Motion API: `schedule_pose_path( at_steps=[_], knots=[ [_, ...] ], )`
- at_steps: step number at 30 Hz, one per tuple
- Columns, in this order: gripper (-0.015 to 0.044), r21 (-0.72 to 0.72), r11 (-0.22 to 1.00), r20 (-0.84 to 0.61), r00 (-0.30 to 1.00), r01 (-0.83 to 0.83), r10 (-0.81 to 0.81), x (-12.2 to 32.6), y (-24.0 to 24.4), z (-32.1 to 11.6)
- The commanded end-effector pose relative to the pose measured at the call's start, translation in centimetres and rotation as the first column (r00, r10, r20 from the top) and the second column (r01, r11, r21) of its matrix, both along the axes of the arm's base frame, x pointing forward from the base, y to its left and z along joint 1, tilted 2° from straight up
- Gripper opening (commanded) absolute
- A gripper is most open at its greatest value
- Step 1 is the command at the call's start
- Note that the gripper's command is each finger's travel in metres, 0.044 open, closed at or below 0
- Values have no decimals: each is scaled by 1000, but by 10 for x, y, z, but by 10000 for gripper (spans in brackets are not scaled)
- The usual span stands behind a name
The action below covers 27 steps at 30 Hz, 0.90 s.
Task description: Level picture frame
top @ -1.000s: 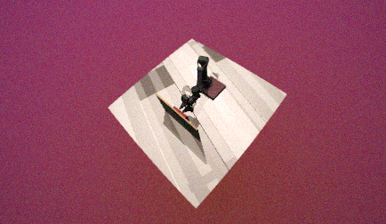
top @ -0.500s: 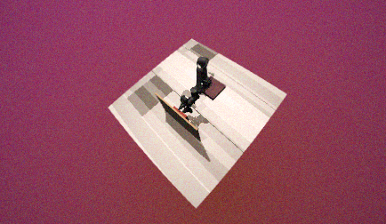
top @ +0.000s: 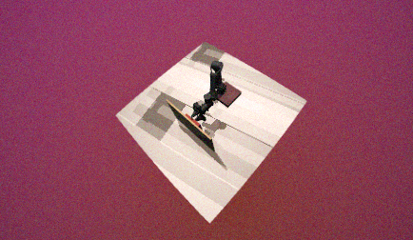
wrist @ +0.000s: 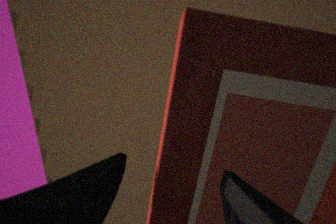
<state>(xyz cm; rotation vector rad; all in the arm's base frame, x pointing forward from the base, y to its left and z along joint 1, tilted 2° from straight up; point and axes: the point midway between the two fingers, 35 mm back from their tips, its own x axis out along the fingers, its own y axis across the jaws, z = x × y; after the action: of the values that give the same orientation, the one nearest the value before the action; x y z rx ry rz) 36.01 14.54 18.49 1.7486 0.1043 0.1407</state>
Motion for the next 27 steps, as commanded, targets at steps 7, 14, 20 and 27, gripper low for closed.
schedule_pose_path(
  at_steps=[7,14,20,27],
  knots=[
    [260,3,1000,1,1000,-4,4,0,1,0],
    [260,3,1000,1,1000,-4,4,0,1,0],
    [155,3,1000,1,1000,-4,4,0,1,0],
    [69,3,1000,1,1000,-4,4,0,1,0]
  ],
)
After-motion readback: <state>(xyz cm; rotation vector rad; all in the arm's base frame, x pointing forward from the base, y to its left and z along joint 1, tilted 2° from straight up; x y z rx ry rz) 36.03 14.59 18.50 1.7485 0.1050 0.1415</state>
